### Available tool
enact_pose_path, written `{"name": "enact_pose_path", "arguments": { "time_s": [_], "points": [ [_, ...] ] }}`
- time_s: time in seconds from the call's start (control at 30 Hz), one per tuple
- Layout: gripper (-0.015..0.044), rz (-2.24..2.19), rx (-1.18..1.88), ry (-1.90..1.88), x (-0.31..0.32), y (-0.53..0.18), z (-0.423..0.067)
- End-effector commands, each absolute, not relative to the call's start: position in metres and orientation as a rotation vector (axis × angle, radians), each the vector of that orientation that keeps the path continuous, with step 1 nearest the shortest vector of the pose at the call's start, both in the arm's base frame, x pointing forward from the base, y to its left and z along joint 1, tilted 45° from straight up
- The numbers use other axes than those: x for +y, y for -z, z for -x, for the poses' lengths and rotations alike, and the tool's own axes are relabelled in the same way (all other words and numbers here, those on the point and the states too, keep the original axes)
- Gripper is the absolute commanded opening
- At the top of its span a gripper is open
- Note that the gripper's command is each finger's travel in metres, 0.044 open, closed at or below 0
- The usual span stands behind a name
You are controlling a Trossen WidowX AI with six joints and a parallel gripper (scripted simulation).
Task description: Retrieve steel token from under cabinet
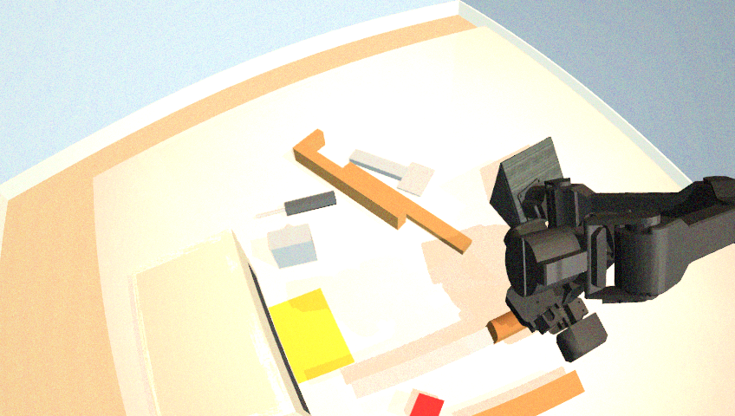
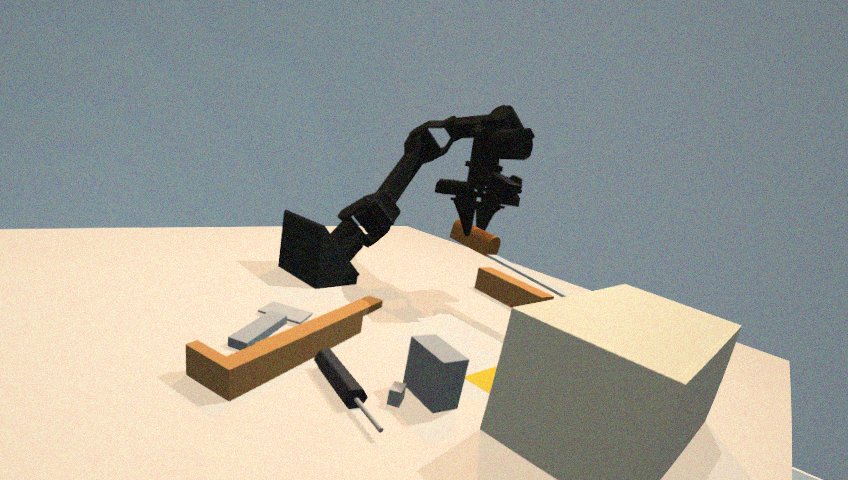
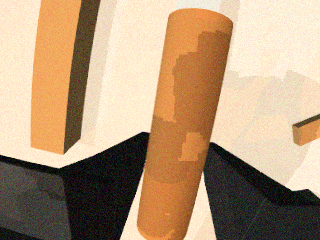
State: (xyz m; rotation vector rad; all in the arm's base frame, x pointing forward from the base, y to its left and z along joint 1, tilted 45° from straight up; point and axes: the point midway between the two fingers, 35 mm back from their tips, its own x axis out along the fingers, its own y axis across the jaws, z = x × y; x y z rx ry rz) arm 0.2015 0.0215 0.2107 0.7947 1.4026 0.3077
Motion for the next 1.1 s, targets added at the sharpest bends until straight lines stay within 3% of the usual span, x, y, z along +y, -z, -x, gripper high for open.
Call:
{"name": "enact_pose_path", "arguments": {
  "time_s": [0.0,1.07],
  "points": [
    [0.0000,-0.794,1.399,-0.310,0.0214,-0.2111,-0.2016],
    [0.0000,-0.795,1.406,-0.315,0.0221,-0.2083,-0.1998]
  ]
}}
